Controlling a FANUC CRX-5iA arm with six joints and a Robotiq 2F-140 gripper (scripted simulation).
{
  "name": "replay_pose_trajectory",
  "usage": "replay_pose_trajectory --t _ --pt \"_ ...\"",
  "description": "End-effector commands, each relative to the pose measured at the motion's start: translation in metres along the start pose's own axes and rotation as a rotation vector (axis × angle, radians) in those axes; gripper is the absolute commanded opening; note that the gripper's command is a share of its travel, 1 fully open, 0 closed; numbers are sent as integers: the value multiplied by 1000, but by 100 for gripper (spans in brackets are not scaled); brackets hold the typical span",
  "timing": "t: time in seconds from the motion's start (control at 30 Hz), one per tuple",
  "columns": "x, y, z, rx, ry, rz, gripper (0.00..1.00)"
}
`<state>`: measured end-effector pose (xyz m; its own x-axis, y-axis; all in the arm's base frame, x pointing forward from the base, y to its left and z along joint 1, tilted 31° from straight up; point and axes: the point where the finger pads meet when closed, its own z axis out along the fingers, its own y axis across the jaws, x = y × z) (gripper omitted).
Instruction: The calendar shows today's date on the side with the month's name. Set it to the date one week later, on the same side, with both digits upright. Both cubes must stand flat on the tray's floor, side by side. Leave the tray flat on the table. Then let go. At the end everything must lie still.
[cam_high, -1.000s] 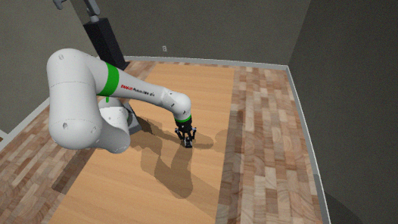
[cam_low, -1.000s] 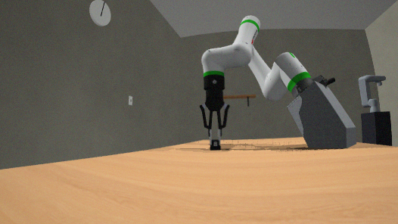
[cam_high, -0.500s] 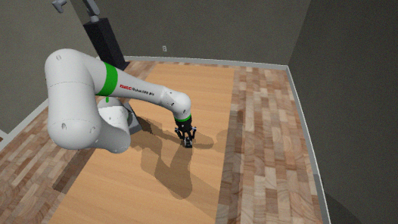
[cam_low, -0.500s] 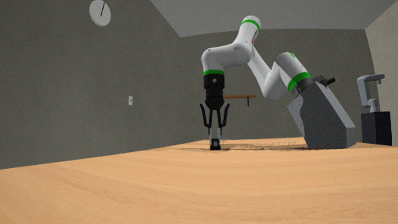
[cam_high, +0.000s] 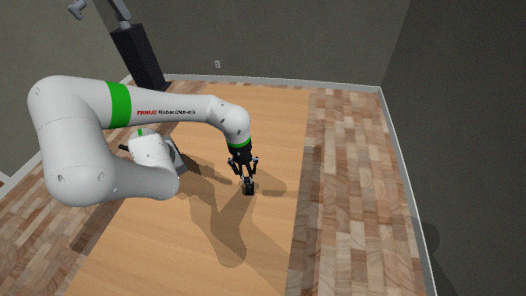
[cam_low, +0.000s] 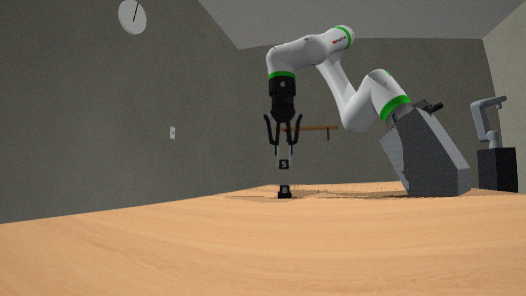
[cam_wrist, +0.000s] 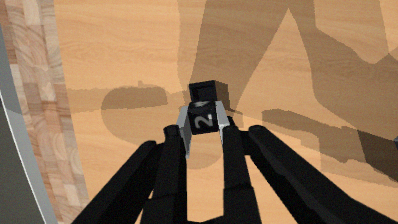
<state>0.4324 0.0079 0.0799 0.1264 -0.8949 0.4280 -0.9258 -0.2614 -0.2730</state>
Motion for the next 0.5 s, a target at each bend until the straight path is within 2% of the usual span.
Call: replay_pose_trajectory --t 0.0,0.33,0.4,0.47 --pt "1 1 -17 -2 3 1 16" --pt "2 1 -19 -2 2 1 16" --pt "19 0 -16 -3 0 1 16" --pt "19 0 -16 -3 0 1 16"
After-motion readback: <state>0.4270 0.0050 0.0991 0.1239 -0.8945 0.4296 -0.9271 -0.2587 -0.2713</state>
